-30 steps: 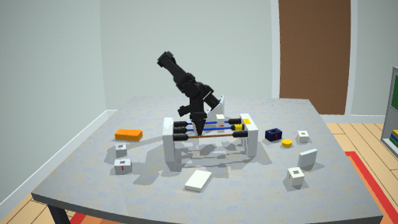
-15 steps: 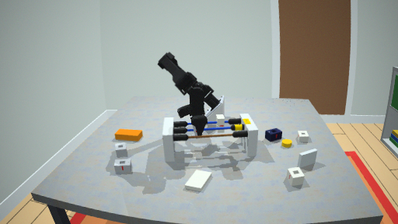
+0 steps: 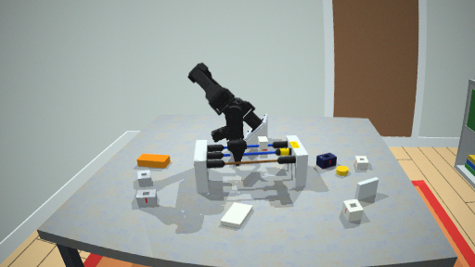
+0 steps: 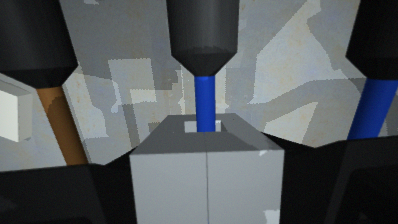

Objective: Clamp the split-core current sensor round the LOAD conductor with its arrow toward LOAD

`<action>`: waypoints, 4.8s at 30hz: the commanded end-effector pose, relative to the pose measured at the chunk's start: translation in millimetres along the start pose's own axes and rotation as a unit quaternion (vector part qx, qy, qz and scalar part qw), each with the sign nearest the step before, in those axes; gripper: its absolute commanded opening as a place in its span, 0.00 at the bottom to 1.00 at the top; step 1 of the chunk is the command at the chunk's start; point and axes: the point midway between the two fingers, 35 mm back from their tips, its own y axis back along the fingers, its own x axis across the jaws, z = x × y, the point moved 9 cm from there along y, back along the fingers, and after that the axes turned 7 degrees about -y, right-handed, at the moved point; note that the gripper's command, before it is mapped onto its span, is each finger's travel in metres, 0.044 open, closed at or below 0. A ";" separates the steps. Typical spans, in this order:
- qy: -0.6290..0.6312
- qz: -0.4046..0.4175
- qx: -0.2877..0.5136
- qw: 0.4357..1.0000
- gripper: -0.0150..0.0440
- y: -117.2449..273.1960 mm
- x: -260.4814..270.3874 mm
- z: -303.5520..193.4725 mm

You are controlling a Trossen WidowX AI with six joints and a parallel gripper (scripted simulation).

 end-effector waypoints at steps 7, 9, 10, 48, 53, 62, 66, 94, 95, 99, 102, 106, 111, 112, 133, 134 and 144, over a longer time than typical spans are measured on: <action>0.000 0.000 0.000 1.000 0.69 0.6 0.1 -0.1; 0.000 0.000 0.000 1.000 0.69 0.6 0.1 -0.1; 0.000 0.000 0.000 1.000 0.69 0.6 0.1 -0.1; 0.001 0.000 0.000 1.000 0.58 0.2 -0.1 0.0; 0.001 0.000 0.000 1.000 0.52 0.2 -0.1 0.0; 0.001 0.001 0.000 1.000 0.38 0.4 -0.3 0.0; 0.000 0.022 -0.001 1.000 0.25 2.5 -3.6 -0.6; -0.001 -0.046 -0.008 0.999 0.25 -0.1 8.4 -2.3; -0.001 -0.046 -0.008 0.999 0.25 -0.1 8.5 -2.3; -0.001 -0.046 -0.008 0.999 0.25 -0.8 8.4 -2.2; 0.000 -0.046 -0.008 0.999 0.25 -3.6 7.7 -2.0; 0.001 -0.045 -0.007 0.999 0.39 -0.3 7.5 -1.8; 0.001 -0.045 -0.007 0.999 0.61 -0.3 7.5 -1.8; 0.001 -0.045 -0.007 0.999 0.65 -0.3 7.5 -1.8; 0.001 -0.045 -0.007 0.999 0.69 -0.3 7.5 -1.8; 0.001 -0.045 -0.007 0.999 0.69 -0.3 7.5 -1.8; 0.001 -0.045 -0.007 0.999 0.69 -0.3 7.5 -1.8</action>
